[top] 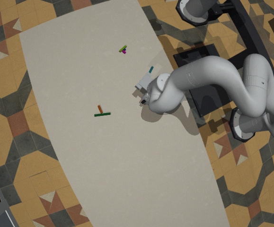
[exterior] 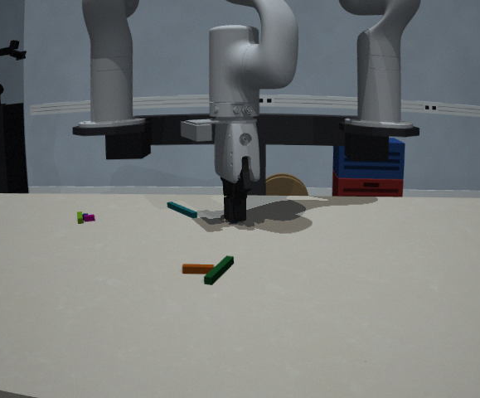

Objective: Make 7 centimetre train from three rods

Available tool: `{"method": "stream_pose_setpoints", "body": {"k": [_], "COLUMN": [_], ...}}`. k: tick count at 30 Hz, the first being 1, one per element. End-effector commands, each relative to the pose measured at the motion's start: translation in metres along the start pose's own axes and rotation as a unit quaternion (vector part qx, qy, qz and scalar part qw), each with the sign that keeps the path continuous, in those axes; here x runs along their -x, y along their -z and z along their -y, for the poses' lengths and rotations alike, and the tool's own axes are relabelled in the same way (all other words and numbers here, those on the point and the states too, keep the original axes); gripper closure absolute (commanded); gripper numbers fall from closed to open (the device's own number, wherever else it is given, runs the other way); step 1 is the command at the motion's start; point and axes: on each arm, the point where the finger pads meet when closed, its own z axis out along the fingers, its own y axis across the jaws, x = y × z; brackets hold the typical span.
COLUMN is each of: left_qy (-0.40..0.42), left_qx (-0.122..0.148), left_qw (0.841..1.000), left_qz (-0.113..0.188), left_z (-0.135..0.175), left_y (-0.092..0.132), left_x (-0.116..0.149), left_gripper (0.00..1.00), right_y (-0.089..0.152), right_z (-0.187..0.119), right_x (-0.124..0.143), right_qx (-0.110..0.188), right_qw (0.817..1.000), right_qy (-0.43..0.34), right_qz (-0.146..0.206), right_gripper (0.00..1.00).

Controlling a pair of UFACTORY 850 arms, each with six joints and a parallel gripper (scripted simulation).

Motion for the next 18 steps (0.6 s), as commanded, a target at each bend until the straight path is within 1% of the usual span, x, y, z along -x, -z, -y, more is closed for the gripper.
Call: {"method": "stream_pose_setpoints", "body": {"k": [1,3,4,6,7,11,12,18], "left_qy": [0.000,0.000,0.000,0.000,0.000,0.000,0.000,0.000], "left_qx": [0.000,0.000,0.000,0.000,0.000,0.000,0.000,0.000], "left_qw": [1.000,1.000,1.000,1.000,1.000,1.000,1.000,1.000], "left_qz": [-0.001,-0.001,-0.001,-0.001,-0.001,-0.001,-0.001,-0.001], "left_z": [0.0005,0.0005,0.0005,0.0005,0.0005,0.0005,0.0005,0.0005], "left_y": [0.0007,0.0007,0.0007,0.0007,0.0007,0.0007,0.0007,0.0007], "left_x": [-0.0009,-0.0009,-0.0009,-0.0009,-0.0009,-0.0009,-0.0009,-0.0009], "left_gripper": [0.86,0.86,0.82,0.82,0.78,0.78,0.74,0.74], "right_y": [0.0010,0.0010,0.0010,0.0010,0.0010,0.0010,0.0010,0.0010], "right_z": [0.0000,0.0000,0.0000,0.0000,0.0000,0.0000,0.0000,0.0000], "right_x": [-0.0005,-0.0005,-0.0005,-0.0005,-0.0005,-0.0005,-0.0005,-0.0005], "right_qx": [0.000,0.000,0.000,0.000,0.000,0.000,0.000,0.000], "right_qw": [1.000,1.000,1.000,1.000,1.000,1.000,1.000,1.000], "right_qy": [0.000,0.000,0.000,0.000,0.000,0.000,0.000,0.000], "right_qz": [-0.001,-0.001,-0.001,-0.001,-0.001,-0.001,-0.001,-0.001], "right_gripper": [0.00,0.00,0.00,0.00,0.00,0.00,0.00,0.00]}}
